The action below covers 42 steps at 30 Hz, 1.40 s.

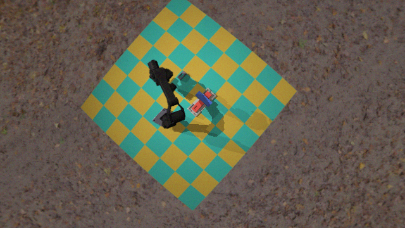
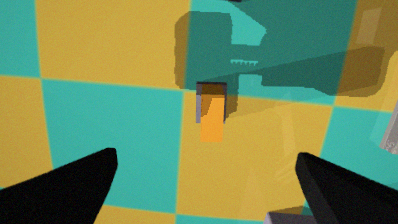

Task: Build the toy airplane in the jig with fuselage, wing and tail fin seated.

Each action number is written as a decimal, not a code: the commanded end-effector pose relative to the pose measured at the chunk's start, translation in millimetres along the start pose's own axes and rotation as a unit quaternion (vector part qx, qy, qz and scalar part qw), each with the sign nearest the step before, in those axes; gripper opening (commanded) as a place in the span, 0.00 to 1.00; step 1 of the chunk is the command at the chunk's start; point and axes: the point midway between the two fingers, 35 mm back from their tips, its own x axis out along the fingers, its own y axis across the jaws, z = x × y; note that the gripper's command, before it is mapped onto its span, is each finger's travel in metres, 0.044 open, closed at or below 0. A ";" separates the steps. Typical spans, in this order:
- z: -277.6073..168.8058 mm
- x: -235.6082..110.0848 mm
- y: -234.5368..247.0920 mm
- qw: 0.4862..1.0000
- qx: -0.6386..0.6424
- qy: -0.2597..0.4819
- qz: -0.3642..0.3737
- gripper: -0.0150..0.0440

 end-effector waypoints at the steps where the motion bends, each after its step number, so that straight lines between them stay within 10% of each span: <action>1: -3.6 38.6 -4.1 1.000 -0.003 0.006 -0.010 1.00; 42: -4.0 102.2 -6.0 1.000 -0.002 0.005 -0.011 1.00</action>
